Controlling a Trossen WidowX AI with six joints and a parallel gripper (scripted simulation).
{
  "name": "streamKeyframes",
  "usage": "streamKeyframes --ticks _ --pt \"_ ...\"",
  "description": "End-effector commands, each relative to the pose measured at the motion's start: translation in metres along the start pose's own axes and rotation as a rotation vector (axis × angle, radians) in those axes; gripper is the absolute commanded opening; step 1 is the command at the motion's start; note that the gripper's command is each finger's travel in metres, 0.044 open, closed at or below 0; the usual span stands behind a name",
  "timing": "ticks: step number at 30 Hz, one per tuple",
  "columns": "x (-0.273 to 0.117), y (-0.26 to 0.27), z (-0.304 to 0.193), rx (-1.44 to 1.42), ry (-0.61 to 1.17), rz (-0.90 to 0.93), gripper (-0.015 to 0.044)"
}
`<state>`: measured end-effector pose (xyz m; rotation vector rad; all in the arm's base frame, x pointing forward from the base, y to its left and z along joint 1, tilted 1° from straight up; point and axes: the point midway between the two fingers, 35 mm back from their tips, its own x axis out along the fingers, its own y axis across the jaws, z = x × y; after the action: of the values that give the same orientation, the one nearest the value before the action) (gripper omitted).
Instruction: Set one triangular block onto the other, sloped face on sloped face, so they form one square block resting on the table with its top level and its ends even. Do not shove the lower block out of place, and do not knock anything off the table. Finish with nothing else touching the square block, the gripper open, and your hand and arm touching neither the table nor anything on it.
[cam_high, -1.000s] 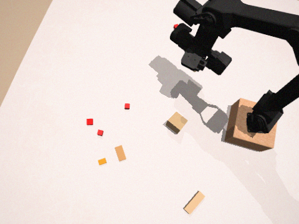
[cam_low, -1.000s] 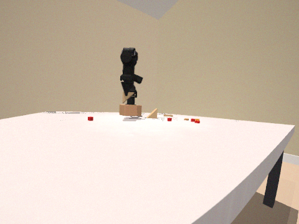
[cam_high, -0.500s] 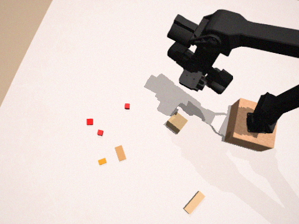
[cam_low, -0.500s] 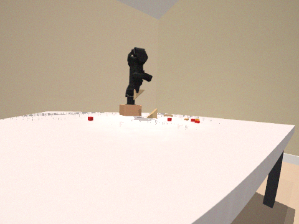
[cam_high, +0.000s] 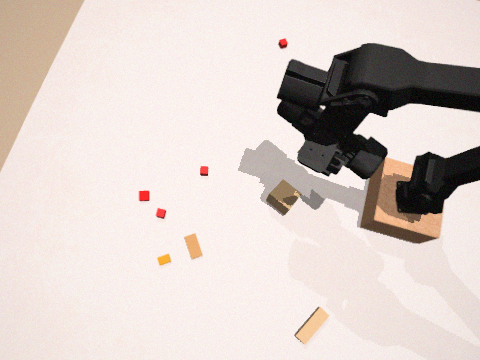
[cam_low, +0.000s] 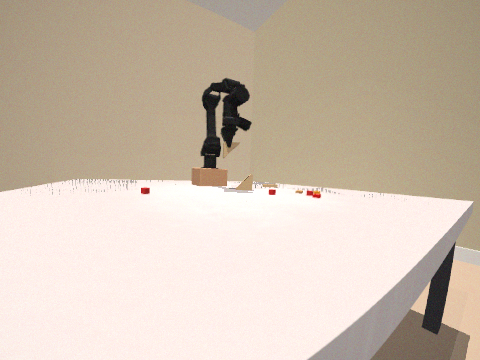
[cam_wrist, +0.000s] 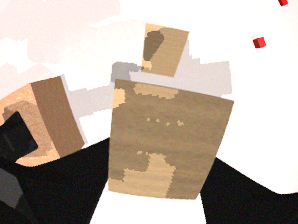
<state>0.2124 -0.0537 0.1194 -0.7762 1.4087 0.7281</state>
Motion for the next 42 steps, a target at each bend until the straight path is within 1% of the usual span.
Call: streamKeyframes --ticks 1,16,23,30,42 --pt "0.005 0.003 0.003 0.006 0.0 -0.005 0.0" --pt "0.069 0.004 0.03 0.006 -0.002 -0.004 0.0" --pt "0.075 0.002 0.031 0.006 -0.002 -0.004 0.0" --pt "0.099 0.002 0.043 0.006 -0.003 -0.004 0.0" --pt "0.099 0.002 0.043 0.005 -0.004 -0.007 0.0"
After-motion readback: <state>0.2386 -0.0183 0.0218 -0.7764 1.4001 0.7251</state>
